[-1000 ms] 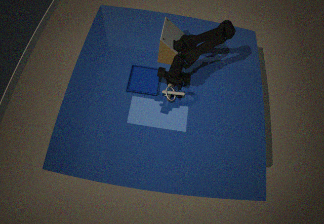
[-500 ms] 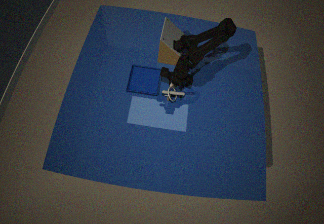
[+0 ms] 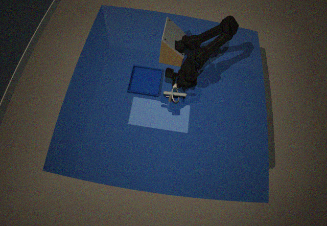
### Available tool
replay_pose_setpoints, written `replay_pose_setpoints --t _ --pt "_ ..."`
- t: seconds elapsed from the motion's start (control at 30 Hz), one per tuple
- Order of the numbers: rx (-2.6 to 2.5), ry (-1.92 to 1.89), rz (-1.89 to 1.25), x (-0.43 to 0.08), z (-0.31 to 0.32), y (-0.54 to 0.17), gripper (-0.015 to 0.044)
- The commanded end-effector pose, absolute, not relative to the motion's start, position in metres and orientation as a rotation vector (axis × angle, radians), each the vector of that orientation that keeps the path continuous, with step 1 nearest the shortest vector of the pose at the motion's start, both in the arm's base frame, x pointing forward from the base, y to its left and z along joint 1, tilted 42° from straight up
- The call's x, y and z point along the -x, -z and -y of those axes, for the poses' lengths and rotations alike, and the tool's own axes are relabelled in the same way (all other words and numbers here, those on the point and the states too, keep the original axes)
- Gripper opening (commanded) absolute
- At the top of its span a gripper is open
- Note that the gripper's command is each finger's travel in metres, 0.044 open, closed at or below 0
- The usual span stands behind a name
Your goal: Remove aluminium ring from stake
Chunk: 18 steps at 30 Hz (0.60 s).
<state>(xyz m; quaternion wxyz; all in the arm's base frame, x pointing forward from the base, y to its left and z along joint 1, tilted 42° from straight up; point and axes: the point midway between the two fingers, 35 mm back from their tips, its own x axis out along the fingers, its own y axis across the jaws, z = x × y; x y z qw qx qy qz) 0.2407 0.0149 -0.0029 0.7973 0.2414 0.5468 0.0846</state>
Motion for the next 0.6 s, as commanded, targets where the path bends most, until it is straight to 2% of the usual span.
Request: replay_pose_setpoints --t 0.0,0.57 --pt "-0.502 -0.164 -1.160 -0.241 -0.020 -0.001 0.0000" --pt "-0.441 -0.110 -1.161 -0.241 -0.031 -0.006 0.0000"
